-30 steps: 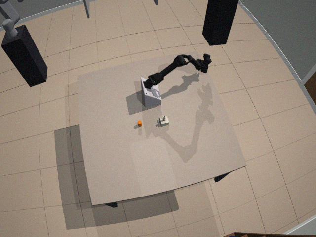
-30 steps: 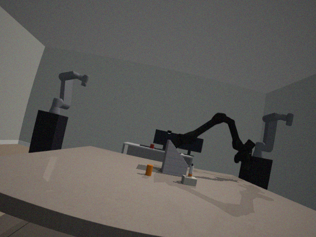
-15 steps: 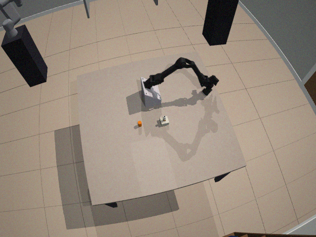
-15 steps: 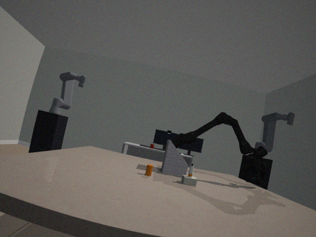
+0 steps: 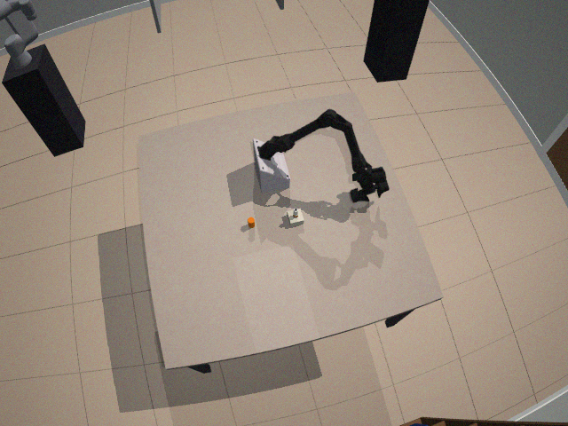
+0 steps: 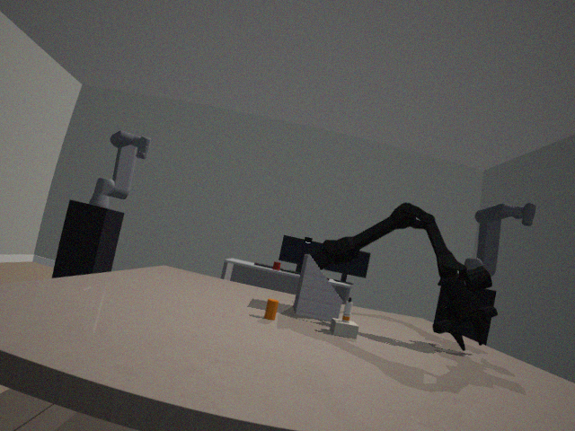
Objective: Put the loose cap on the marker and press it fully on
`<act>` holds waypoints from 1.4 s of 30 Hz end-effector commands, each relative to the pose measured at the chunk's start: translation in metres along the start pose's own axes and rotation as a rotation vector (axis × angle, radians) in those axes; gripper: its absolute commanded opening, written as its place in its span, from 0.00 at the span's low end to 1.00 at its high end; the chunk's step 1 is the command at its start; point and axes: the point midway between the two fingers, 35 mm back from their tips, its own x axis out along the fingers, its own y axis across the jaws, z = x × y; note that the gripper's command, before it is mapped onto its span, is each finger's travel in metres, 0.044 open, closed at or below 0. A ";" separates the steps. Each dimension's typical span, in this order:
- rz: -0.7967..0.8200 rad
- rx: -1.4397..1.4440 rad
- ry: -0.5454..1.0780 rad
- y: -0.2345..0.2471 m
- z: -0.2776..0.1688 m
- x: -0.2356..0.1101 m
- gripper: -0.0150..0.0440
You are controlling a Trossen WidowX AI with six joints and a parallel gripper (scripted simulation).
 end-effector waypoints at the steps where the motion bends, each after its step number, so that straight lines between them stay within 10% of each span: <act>1: 0.086 0.146 0.061 0.042 -0.042 -0.010 0.68; 20: 0.419 1.275 0.482 0.302 -0.181 -0.167 0.68; 35: 0.301 2.603 0.668 0.469 -0.101 -0.333 0.68; 42: 0.262 2.745 0.653 0.477 -0.086 -0.344 0.68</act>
